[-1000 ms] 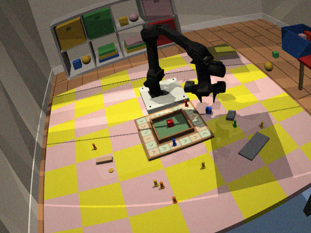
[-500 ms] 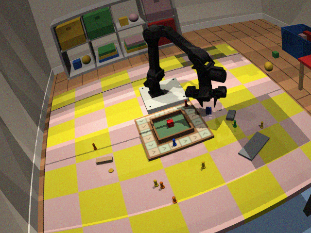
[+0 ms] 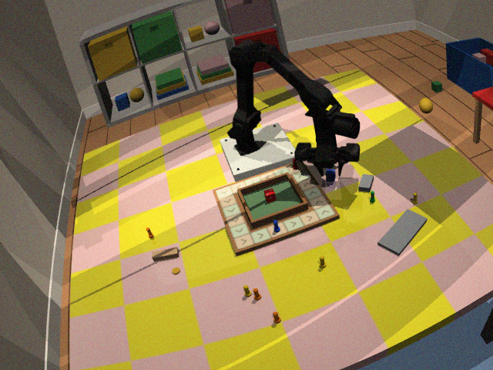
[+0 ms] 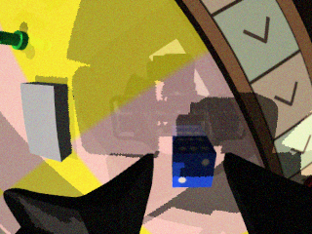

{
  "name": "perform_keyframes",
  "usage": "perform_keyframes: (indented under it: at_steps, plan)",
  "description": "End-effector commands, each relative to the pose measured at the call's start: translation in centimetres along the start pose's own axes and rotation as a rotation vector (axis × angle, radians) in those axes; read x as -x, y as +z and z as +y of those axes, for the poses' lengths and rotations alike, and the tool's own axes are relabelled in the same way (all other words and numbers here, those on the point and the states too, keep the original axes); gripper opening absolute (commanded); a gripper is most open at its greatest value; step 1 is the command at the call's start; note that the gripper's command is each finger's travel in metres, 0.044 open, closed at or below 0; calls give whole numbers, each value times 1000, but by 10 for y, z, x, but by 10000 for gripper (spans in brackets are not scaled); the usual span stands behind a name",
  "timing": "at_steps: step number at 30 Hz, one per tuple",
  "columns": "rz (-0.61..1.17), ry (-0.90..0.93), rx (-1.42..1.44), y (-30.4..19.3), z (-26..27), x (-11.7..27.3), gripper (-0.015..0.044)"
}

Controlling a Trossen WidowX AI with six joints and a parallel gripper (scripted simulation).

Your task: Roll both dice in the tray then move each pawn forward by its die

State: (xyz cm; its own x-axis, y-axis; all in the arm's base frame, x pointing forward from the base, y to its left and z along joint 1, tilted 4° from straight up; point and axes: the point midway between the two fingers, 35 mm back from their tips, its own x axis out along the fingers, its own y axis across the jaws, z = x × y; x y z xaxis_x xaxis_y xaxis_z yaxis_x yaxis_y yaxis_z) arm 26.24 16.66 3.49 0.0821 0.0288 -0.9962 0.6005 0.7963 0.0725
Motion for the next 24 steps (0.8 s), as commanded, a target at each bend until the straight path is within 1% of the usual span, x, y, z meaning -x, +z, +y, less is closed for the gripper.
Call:
perform_keyframes:
  at_steps: [1, 3, 10, 13, 24]
  plan:
    - [-2, -3, 0, 0, -1, -2, 170]
    - [-2, -3, 0, 0, -1, -2, 118]
    - [-2, -3, 0, 0, -1, -2, 71]
    - [-2, -3, 0, 1, 0, 1, 0]
    - [-3, -3, 0, 4, 6, 67, 0]
